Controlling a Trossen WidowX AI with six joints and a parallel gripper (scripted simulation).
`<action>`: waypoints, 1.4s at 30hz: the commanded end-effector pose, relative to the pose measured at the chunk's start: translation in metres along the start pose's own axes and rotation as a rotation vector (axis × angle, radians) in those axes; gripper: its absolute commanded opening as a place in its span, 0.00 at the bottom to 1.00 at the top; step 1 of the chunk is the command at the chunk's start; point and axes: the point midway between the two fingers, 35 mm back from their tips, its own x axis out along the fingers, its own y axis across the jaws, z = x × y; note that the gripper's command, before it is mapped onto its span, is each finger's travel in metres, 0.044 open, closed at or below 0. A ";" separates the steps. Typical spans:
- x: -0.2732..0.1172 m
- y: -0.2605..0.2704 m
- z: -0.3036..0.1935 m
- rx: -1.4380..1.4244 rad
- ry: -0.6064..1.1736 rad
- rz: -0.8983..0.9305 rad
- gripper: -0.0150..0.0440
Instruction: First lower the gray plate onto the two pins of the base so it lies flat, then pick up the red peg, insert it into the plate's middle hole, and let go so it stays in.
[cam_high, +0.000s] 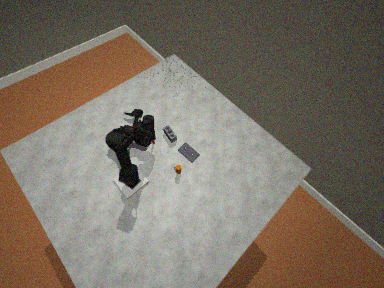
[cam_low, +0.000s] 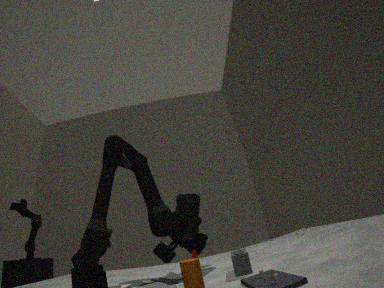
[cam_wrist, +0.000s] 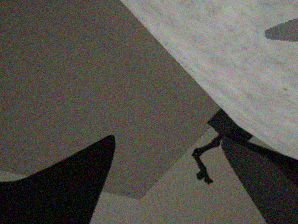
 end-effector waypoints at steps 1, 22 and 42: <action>0.001 0.001 0.001 -0.009 -0.006 0.001 0.98; 0.083 0.053 0.044 -1.146 -0.413 -0.818 1.00; 0.040 0.028 -0.021 -1.546 0.100 -1.630 1.00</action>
